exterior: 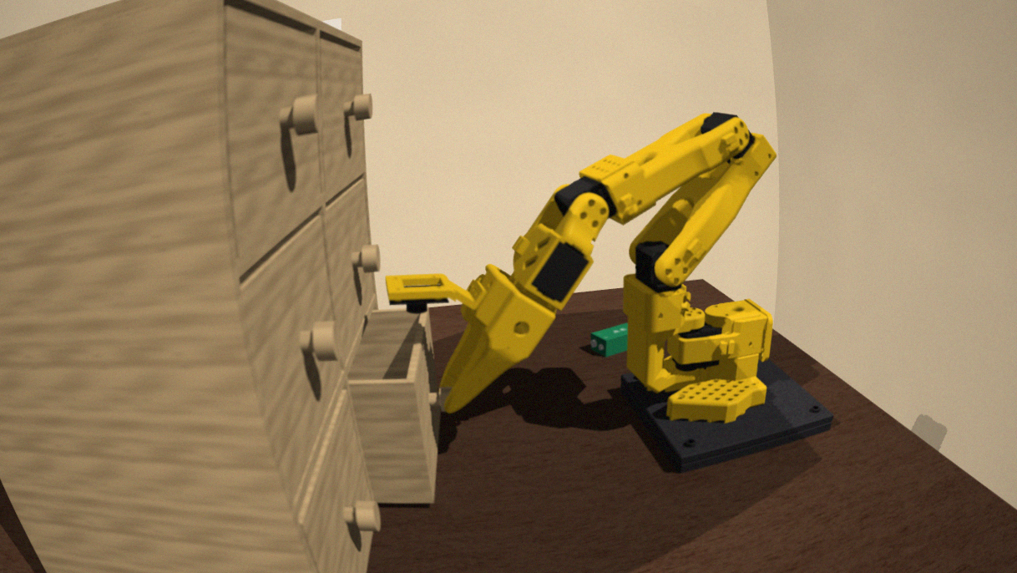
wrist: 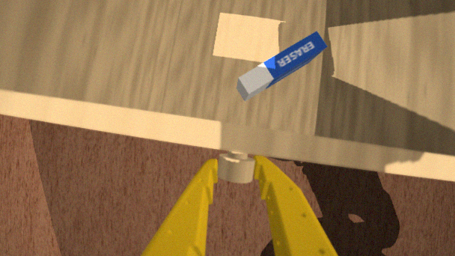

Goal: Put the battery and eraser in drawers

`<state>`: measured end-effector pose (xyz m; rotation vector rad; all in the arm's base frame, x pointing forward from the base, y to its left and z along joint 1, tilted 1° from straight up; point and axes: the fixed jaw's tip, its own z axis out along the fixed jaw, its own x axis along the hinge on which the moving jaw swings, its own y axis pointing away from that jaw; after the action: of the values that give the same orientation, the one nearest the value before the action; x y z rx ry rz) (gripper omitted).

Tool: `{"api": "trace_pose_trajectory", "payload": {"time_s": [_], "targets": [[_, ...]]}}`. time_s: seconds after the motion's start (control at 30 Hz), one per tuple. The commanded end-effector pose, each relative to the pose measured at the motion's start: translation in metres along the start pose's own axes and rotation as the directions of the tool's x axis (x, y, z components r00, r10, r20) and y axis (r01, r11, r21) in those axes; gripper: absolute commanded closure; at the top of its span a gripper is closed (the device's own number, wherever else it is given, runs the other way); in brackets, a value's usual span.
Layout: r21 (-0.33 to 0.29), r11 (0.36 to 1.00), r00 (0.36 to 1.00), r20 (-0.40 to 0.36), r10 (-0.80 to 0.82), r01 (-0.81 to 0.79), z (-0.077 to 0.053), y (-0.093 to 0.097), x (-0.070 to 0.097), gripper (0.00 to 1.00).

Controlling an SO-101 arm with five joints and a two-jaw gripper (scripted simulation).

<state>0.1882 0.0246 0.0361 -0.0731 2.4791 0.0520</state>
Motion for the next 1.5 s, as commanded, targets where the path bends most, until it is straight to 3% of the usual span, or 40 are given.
{"api": "trace_pose_trajectory", "payload": {"time_s": [0.0,0.63,1.47], "targets": [[0.003,1.000,1.000,0.001,0.001,-0.001,0.000,-0.001,0.000,0.88],[0.003,1.000,1.000,0.001,0.001,-0.001,0.000,-0.001,0.000,0.79],[0.003,0.998,0.998,0.001,-0.062,0.062,-0.045,0.000,0.000,0.79]]}}
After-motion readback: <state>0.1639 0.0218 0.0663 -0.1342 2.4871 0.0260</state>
